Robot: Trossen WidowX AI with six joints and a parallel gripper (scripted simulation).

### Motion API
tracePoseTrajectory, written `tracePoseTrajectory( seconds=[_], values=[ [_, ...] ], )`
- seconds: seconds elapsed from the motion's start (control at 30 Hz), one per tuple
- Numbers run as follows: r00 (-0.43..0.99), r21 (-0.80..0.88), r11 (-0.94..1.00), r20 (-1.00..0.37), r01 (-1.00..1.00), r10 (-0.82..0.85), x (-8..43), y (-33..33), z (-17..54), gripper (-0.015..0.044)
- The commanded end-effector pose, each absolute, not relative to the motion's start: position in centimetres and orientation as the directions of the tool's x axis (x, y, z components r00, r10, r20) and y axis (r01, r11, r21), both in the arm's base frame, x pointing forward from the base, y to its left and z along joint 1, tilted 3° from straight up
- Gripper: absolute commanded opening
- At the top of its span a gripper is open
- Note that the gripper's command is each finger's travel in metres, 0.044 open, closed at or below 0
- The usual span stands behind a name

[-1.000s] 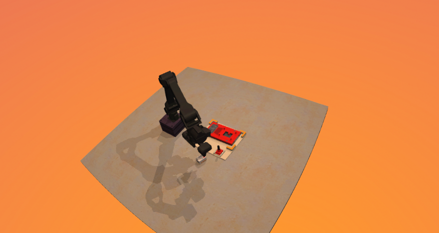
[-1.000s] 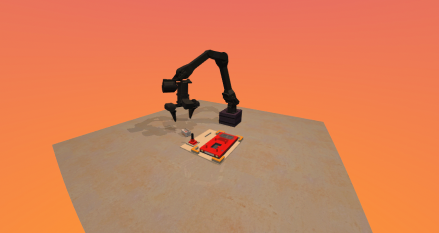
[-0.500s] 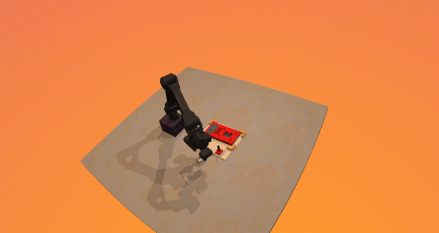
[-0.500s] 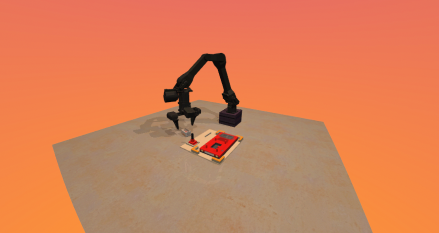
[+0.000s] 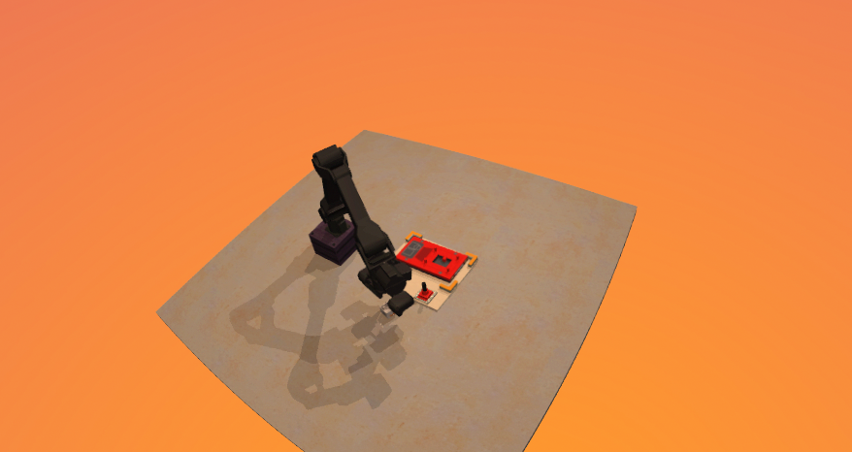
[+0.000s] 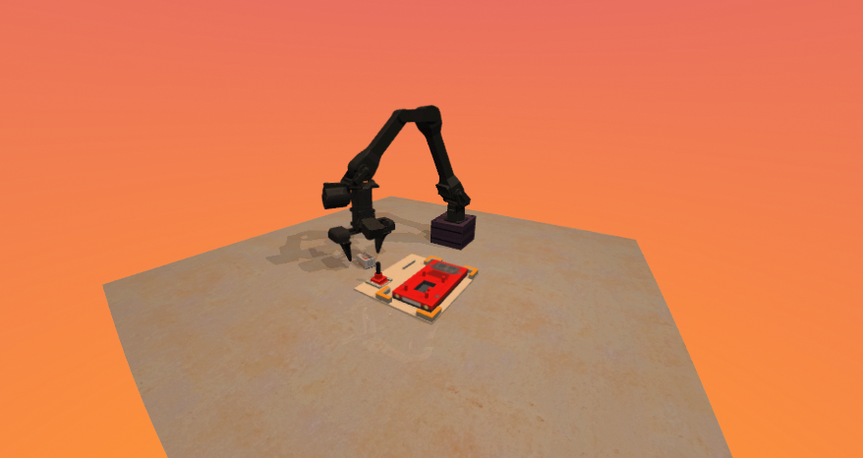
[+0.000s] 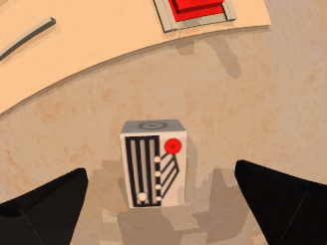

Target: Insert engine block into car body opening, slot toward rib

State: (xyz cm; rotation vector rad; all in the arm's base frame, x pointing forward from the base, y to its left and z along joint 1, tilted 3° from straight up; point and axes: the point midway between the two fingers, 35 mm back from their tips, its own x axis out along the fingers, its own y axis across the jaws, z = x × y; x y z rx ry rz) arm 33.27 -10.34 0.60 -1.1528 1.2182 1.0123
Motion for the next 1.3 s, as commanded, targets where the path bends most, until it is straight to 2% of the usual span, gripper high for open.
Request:
tracePoseTrajectory(
  seconds=[0.0,0.07,0.43,0.7,0.83,1.27],
  values=[
    [0.086,-0.09,0.156,-0.996,-0.984,-0.029,33.0,-10.3,-0.4,0.044],
    [0.086,-0.089,0.156,-0.996,-0.984,-0.029,33.0,-10.3,-0.5,0.044],
    [0.086,-0.089,0.156,-0.996,-0.984,-0.029,33.0,-10.3,-0.5,0.0151],
    [0.086,-0.089,0.156,-0.996,-0.984,-0.029,33.0,-10.3,-0.5,0.0098],
    [0.086,-0.09,0.156,-0.996,-0.984,-0.029,33.0,-10.4,0.0,0.0],
    [0.087,-0.09,0.156,-0.996,-0.984,-0.029,33.0,-10.5,4.0,0.0]
  ],
)
